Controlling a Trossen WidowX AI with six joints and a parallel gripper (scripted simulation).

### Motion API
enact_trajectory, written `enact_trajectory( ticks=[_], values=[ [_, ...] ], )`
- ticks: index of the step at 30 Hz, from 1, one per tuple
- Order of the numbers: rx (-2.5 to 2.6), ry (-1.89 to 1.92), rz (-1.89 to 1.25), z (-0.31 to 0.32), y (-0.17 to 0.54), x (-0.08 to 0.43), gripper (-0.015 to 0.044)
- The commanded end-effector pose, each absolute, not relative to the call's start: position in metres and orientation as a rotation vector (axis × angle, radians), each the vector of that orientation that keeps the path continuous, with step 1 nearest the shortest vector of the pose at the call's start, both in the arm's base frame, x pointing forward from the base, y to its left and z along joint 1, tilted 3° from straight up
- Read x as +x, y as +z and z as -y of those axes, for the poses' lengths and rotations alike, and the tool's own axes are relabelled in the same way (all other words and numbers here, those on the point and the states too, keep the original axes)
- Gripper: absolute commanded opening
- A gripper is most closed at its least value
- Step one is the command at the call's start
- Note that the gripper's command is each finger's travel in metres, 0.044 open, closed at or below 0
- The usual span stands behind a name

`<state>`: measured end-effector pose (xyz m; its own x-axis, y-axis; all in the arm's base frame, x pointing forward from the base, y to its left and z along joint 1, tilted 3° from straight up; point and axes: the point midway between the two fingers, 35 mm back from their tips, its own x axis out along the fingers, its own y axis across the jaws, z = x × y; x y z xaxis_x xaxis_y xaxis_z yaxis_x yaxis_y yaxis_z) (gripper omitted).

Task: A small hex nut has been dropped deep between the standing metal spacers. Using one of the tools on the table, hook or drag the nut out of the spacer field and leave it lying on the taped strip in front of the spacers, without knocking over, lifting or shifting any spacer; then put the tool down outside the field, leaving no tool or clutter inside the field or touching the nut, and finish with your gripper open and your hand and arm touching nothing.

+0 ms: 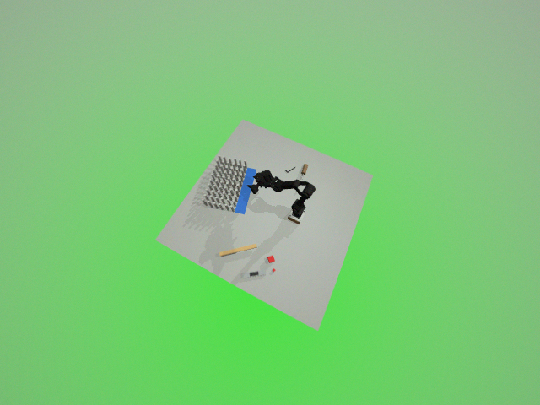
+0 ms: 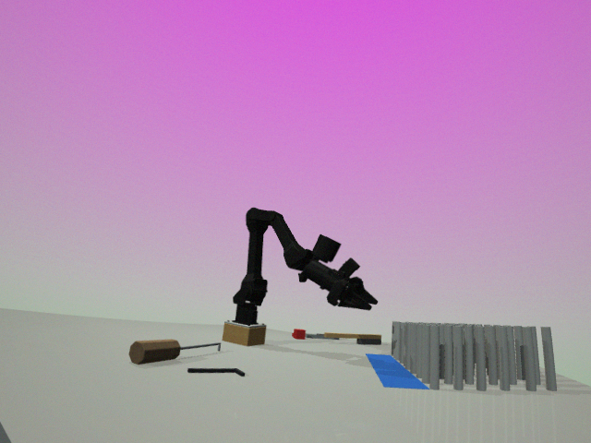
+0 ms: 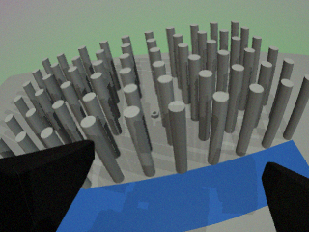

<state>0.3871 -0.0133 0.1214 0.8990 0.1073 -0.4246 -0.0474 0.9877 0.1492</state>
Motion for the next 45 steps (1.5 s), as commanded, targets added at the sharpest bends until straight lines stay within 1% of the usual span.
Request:
enact_trajectory(
  ticks=[1, 7, 9, 13, 17, 21, 33, 45],
  values=[
    [0.143, 0.083, -0.443, 0.013, 0.122, 0.388, 0.0440],
    [0.143, 0.083, -0.443, 0.013, 0.122, 0.388, 0.0440],
    [0.098, 0.063, -0.459, 0.024, 0.121, 0.390, 0.0440],
    [-0.149, -0.028, -0.577, 0.090, 0.111, 0.392, 0.0440],
    [-0.392, -0.058, -0.728, 0.153, 0.103, 0.383, 0.0440],
    [-0.569, -0.020, -0.839, 0.191, 0.098, 0.374, 0.0440],
    [-0.950, 0.205, -1.110, 0.281, 0.089, 0.330, 0.0440],
    [-1.211, 0.585, -1.274, 0.351, 0.083, 0.263, 0.0440]
  ],
)
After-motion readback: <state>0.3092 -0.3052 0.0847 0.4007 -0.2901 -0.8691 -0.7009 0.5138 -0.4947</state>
